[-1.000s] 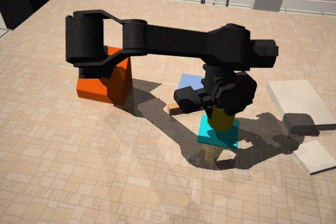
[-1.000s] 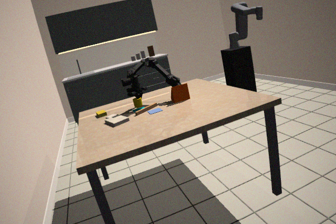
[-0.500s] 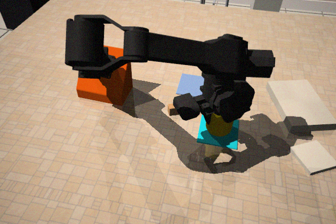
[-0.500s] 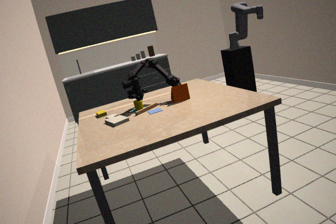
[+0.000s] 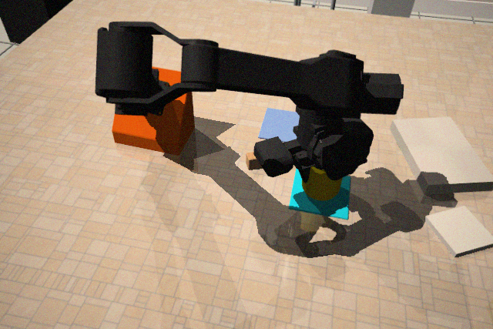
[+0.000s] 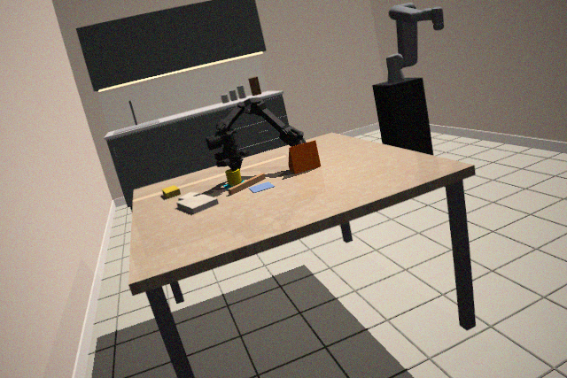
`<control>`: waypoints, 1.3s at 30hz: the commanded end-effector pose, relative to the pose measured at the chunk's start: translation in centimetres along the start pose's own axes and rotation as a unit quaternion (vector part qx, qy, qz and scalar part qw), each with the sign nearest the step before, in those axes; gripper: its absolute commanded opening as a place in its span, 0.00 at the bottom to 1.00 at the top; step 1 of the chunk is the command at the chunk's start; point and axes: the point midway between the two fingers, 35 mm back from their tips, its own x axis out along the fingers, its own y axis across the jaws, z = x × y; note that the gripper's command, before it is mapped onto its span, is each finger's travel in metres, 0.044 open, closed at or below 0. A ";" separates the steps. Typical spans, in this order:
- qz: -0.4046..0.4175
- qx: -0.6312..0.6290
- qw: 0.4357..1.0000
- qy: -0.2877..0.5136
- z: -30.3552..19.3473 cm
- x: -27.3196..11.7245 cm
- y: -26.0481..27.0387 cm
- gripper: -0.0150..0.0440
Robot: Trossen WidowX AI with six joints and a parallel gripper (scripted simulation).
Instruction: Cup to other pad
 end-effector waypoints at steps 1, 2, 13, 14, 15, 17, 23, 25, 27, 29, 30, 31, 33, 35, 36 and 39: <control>0.000 0.001 1.000 0.000 0.0 0.0 0.0 0.43; 0.000 0.001 1.000 0.000 0.0 0.0 0.0 0.48; 0.000 0.000 1.000 0.000 0.0 -0.3 0.0 0.50; 0.000 0.000 1.000 0.000 0.0 -0.4 0.0 0.50; 0.000 0.000 1.000 0.000 0.0 -0.5 0.1 0.50; 0.000 0.000 1.000 0.000 0.0 -0.8 0.1 0.50; 0.001 -0.001 1.000 0.000 0.0 -1.7 0.1 0.50; 0.001 -0.002 1.000 0.000 -0.1 -2.1 0.1 0.50; 0.001 -0.002 1.000 0.000 -0.1 -2.4 0.1 0.50; 0.000 -0.002 1.000 0.000 -0.1 -2.7 0.1 0.50; 0.000 -0.003 1.000 0.000 -0.1 -2.8 0.1 0.50; 0.000 -0.003 1.000 0.000 -0.1 -3.0 0.0 0.50; 0.000 -0.003 1.000 0.000 -0.1 -3.3 0.0 0.50; 0.000 -0.003 1.000 0.000 -0.2 -3.6 0.0 0.50; 0.000 -0.004 1.000 0.000 -0.2 -3.8 0.0 0.50; 0.000 -0.004 1.000 -0.001 -0.3 -4.3 -0.1 0.50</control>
